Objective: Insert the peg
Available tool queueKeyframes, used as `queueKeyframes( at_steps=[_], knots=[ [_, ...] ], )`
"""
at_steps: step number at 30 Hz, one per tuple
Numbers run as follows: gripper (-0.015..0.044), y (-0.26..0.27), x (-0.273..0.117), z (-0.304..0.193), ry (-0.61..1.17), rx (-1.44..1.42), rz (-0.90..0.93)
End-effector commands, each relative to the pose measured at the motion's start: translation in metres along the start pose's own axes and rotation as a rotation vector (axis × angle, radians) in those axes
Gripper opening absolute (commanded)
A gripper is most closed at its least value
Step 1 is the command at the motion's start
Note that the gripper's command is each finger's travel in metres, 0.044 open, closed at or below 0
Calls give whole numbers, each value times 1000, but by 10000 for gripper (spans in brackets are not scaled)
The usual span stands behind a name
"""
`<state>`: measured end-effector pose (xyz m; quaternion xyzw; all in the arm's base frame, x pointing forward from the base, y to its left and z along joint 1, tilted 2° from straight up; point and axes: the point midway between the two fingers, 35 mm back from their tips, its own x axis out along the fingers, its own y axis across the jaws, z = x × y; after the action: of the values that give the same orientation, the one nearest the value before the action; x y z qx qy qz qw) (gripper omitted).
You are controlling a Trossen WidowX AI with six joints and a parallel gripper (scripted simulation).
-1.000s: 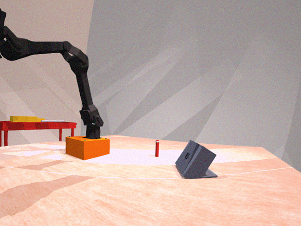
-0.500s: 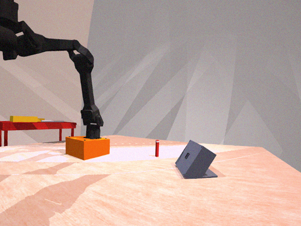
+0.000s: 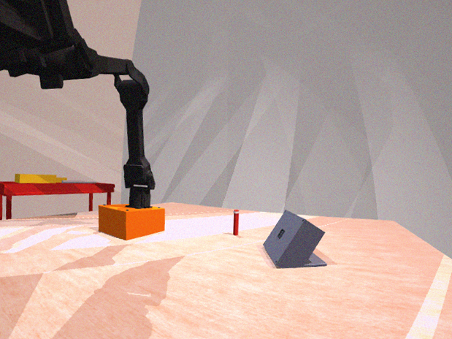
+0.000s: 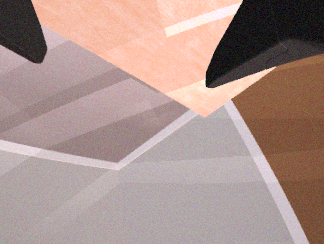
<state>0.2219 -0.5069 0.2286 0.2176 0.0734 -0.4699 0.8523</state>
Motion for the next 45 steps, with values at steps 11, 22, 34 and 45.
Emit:
queueKeyframes(
  at_steps=[11,22,34,45],
  knots=[
    [440,80,2,-51,164,54,89],
    [440,138,-8,-97,304,83,145],
    [440,195,-30,-147,461,90,187],
    [440,240,-59,-193,602,78,209]
  ],
)
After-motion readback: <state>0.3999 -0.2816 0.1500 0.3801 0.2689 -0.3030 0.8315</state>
